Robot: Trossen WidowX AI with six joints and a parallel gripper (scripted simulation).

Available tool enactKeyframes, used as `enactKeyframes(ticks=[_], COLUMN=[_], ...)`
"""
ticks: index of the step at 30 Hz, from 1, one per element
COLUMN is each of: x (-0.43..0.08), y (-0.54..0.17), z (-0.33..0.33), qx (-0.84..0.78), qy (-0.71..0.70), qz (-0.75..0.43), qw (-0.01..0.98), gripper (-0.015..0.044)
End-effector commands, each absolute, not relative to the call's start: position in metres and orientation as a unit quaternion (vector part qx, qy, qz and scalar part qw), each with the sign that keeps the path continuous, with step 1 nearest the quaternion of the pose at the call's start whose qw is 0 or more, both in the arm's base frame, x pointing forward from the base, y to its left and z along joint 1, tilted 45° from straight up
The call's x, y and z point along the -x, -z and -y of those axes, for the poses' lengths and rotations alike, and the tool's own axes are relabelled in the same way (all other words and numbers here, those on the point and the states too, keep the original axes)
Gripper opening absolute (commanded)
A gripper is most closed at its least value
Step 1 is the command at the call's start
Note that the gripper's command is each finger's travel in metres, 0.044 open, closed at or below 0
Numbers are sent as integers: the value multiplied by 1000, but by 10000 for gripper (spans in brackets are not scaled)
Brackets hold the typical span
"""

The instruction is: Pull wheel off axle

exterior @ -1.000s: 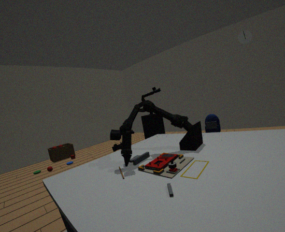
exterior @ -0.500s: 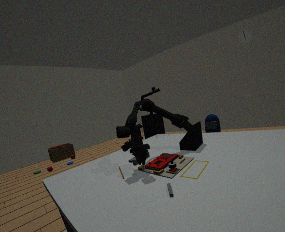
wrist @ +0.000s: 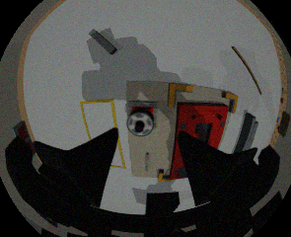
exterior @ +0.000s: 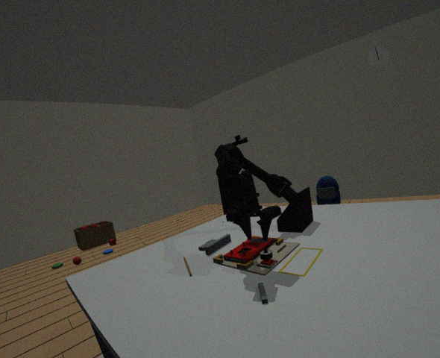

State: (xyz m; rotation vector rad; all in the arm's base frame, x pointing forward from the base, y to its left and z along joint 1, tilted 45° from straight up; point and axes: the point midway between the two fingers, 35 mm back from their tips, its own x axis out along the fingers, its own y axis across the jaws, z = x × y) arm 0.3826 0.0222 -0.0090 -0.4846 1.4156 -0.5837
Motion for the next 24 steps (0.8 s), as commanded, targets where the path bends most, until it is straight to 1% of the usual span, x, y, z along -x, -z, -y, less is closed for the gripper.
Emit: enactKeyframes(ticks=[1,13,24], x=[-369,-369,-373], y=[16,15,57], z=[-46,-43,-1], qx=[267,278,279], qy=[259,259,260], qz=[-637,-637,-636], qw=[675,671,670], gripper=[300,300,300])
